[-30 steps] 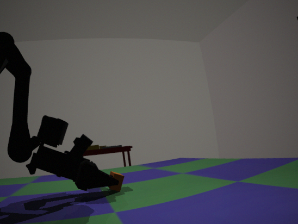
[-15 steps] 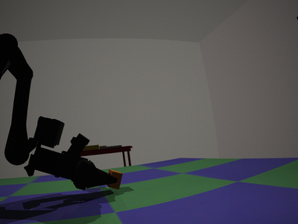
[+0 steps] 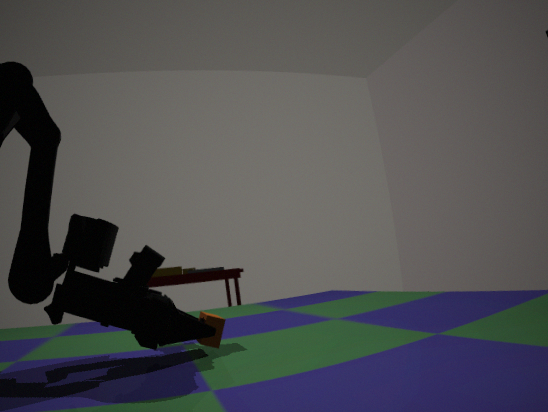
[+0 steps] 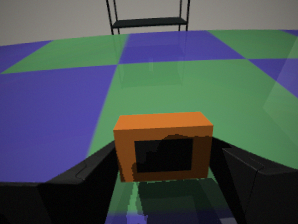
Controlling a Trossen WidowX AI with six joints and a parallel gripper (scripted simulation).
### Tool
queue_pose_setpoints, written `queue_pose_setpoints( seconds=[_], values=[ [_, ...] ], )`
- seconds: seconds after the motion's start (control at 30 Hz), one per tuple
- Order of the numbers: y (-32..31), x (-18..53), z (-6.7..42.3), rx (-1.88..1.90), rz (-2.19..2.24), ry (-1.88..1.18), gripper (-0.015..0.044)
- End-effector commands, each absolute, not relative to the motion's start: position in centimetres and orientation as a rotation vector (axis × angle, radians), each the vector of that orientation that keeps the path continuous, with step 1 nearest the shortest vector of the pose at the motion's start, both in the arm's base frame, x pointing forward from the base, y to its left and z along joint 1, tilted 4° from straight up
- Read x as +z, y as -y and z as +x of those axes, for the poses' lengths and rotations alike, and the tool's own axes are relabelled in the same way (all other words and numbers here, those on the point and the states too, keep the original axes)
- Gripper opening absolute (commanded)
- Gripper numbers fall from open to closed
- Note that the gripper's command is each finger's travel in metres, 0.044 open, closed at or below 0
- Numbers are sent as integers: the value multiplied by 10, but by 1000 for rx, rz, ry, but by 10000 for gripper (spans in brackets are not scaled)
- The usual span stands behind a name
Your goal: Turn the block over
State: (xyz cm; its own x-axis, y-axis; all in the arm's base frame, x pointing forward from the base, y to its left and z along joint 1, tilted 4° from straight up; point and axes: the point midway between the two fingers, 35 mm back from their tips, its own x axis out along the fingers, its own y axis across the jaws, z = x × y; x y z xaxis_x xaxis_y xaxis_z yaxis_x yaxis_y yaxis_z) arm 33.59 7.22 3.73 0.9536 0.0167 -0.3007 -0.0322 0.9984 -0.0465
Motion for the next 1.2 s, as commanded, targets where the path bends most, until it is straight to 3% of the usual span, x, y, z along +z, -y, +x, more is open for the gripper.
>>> queue_pose_setpoints(
  seconds=[0.0, 0.1, 1.17],
  values=[
    [-72, 38, 336, 22, -56, -302, 368],
    [-72, 38, 336, 22, -56, -302, 440],
    [-72, 38, 336, 22, -56, -302, 440]
  ],
)
